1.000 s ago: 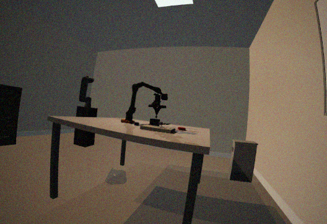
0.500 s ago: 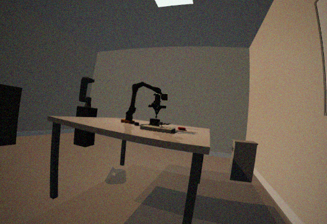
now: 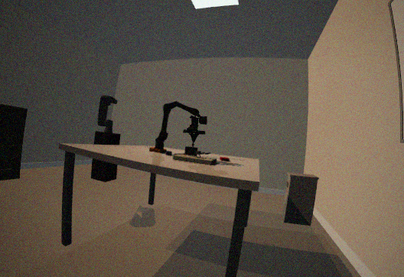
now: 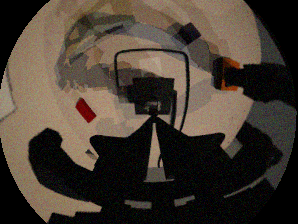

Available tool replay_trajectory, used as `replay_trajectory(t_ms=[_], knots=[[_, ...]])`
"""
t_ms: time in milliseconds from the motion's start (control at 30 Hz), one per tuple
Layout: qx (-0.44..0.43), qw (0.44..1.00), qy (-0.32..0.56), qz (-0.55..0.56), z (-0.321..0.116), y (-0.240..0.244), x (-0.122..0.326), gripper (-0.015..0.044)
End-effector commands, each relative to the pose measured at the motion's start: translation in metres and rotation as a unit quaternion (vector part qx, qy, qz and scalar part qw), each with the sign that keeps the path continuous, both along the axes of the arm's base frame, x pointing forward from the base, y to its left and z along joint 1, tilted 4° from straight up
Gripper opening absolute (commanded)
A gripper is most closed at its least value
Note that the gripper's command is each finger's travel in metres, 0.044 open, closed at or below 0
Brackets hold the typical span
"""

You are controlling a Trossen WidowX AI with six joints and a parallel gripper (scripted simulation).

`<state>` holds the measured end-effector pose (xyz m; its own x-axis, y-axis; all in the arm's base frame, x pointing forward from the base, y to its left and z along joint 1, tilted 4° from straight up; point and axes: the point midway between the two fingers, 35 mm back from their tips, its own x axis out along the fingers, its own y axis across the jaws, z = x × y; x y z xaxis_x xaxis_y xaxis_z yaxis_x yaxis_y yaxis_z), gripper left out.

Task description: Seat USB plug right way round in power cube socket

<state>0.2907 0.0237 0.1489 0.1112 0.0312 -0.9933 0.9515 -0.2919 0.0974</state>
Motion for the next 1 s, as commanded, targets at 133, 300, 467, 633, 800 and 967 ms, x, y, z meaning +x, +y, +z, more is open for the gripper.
replay_trajectory(t_ms=[133, 300, 467, 633, 800, 967], knots=[[0.002, 1.000, 0.001, -0.002, -0.0016, 0.0004, -0.0001, 0.0000], [0.002, 1.000, 0.001, -0.002, -0.0022, 0.0003, 0.0000, 0.0000], [0.002, 1.000, 0.001, -0.002, -0.0028, 0.0003, 0.0000, 0.0000], [0.002, 1.000, 0.001, -0.002, -0.0034, 0.0003, 0.0001, 0.0000], [0.002, 1.000, 0.001, -0.002, -0.0040, 0.0003, 0.0001, 0.0000], [0.002, 1.000, 0.001, -0.002, -0.0046, 0.0002, 0.0002, 0.0000]])
